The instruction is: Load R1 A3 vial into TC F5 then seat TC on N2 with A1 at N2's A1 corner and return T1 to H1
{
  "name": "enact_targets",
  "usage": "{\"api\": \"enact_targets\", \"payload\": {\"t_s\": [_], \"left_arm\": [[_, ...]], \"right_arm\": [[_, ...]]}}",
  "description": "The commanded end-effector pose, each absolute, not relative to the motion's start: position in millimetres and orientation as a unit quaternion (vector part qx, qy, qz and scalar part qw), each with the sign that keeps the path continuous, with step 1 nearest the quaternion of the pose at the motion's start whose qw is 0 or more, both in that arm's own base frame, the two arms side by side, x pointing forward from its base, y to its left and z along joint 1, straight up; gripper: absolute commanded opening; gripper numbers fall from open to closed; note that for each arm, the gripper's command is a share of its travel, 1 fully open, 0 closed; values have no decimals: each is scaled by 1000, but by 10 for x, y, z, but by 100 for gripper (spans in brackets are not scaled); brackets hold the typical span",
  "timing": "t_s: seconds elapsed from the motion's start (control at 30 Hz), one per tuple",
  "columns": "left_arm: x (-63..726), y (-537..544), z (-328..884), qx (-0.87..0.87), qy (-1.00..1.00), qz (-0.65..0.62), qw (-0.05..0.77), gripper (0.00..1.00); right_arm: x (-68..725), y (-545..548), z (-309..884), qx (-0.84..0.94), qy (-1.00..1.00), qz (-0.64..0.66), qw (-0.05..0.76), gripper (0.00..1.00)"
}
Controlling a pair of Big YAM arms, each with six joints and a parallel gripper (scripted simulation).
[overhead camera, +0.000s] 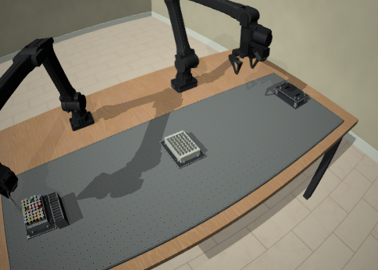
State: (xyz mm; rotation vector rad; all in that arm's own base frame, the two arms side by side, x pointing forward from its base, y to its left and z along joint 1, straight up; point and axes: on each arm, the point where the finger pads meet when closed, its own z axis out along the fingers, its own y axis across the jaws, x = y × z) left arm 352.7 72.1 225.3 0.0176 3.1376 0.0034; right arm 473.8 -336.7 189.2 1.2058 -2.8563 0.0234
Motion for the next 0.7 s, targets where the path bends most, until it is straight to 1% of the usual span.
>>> {"api": "enact_targets", "payload": {"t_s": [0.0,0.67], "left_arm": [[3605,723,2396,13,1000,4,18,100],[3605,723,2396,13,1000,4,18,100]], "right_arm": [[4917,-3410,1986,389,-921,19,16,7],[4909,-3405,1970,389,-921,17,17,7]]}}
